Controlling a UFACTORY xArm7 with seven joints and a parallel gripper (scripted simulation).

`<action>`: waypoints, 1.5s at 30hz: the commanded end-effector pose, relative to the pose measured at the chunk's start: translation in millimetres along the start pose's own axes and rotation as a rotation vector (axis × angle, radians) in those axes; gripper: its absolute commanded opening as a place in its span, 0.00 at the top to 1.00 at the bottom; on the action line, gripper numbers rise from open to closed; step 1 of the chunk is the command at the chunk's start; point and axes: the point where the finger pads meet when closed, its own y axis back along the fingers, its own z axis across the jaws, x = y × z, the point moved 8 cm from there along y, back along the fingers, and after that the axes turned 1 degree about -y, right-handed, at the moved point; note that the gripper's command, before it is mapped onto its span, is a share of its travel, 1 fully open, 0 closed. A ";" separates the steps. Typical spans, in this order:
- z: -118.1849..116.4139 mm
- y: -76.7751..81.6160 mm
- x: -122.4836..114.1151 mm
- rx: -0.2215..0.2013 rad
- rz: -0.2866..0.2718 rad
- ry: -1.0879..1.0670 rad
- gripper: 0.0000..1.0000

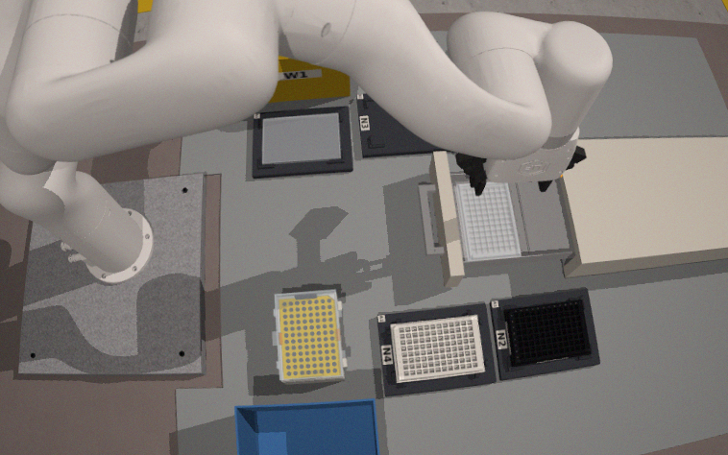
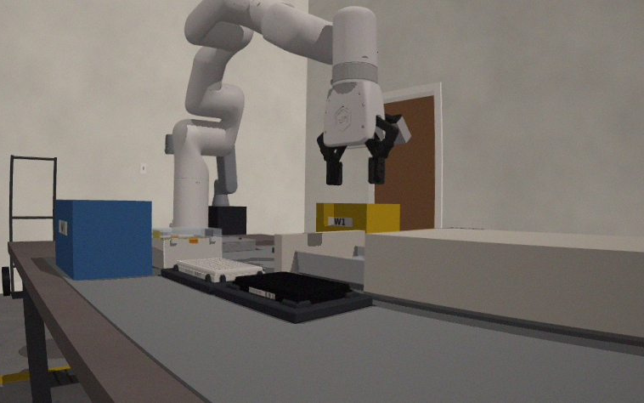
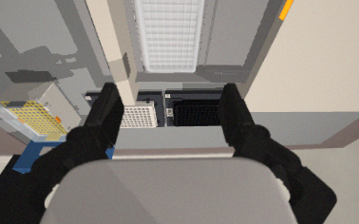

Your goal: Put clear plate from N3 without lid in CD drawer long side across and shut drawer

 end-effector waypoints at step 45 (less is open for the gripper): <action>-38.8 -4.0 -0.6 -0.004 0.000 0.000 1.00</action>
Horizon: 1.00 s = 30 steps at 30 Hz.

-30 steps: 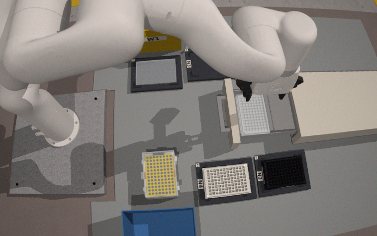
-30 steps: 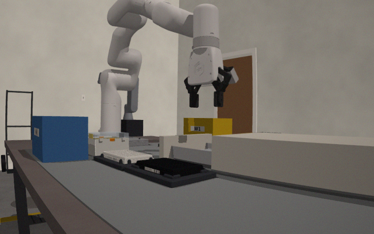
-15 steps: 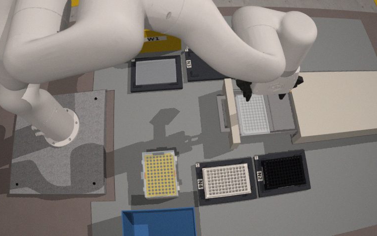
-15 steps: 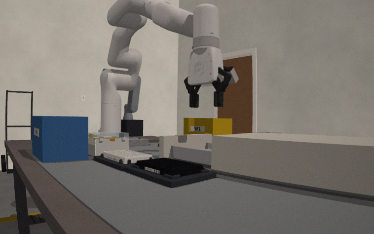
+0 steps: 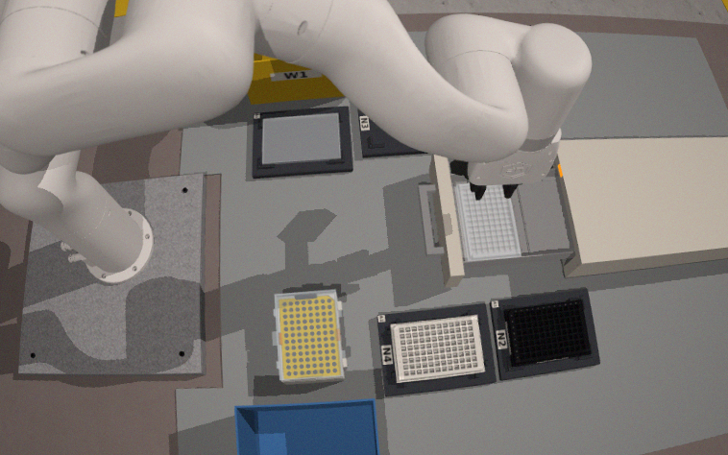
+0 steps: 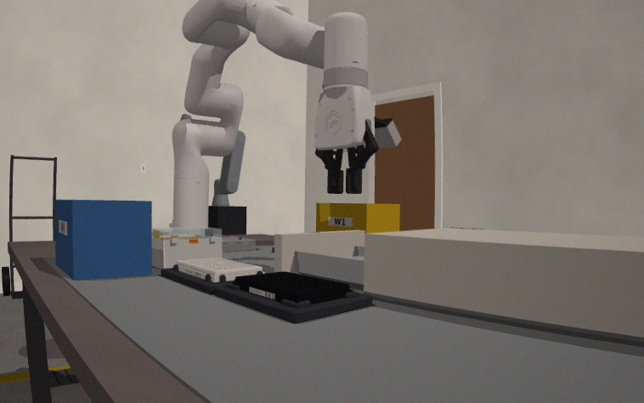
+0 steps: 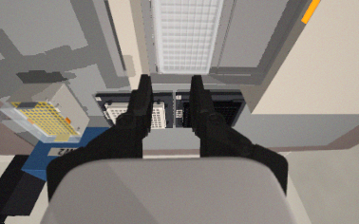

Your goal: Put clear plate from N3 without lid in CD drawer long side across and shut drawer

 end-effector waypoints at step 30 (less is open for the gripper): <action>-123.6 -18.2 -2.2 -0.009 0.000 0.000 1.00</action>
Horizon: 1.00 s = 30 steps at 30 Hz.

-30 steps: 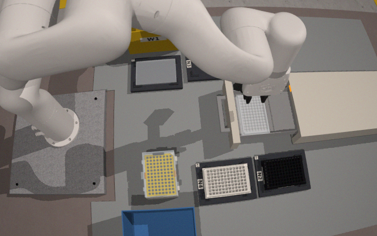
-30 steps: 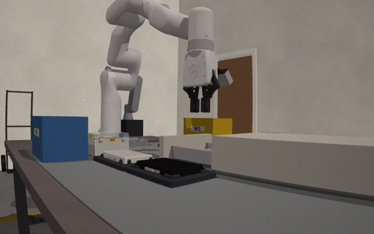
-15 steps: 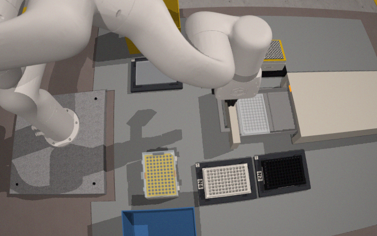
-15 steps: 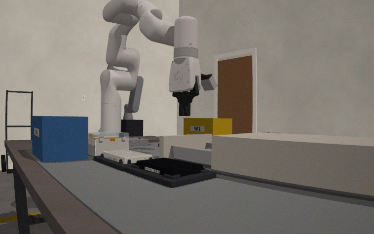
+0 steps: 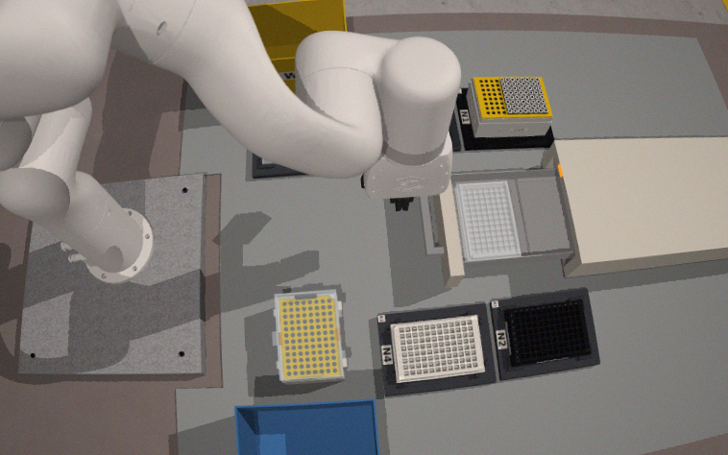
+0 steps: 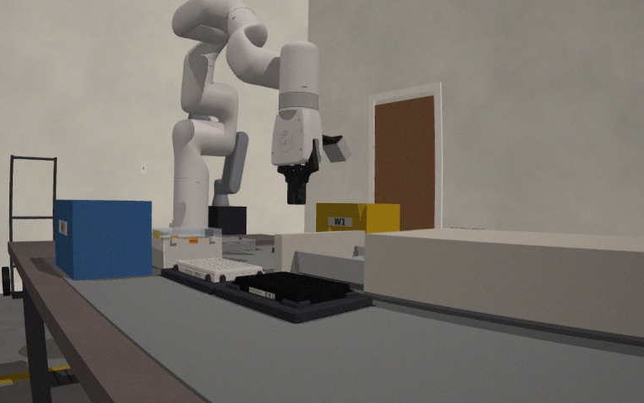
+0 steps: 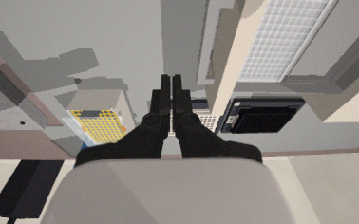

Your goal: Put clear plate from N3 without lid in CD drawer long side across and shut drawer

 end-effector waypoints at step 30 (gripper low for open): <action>-0.8 -34.9 0.0 -0.007 0.000 0.000 1.00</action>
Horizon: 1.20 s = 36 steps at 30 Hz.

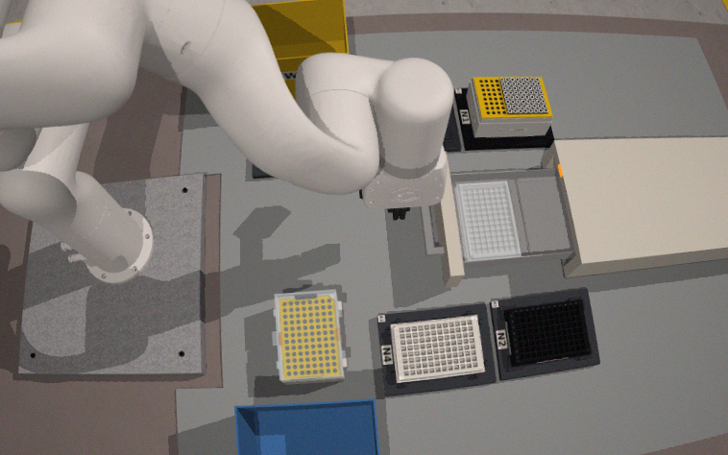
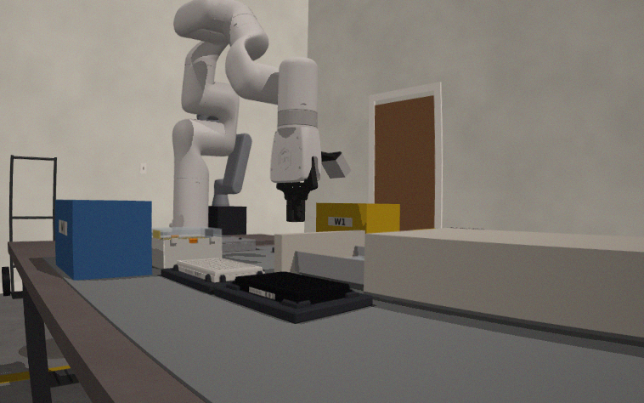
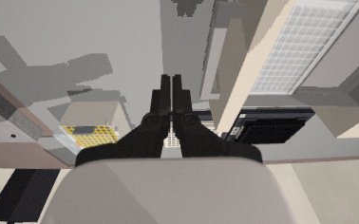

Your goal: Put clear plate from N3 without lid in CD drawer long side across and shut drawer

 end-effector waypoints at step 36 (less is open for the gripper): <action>1.3 -56.5 0.0 -0.004 0.000 0.000 1.00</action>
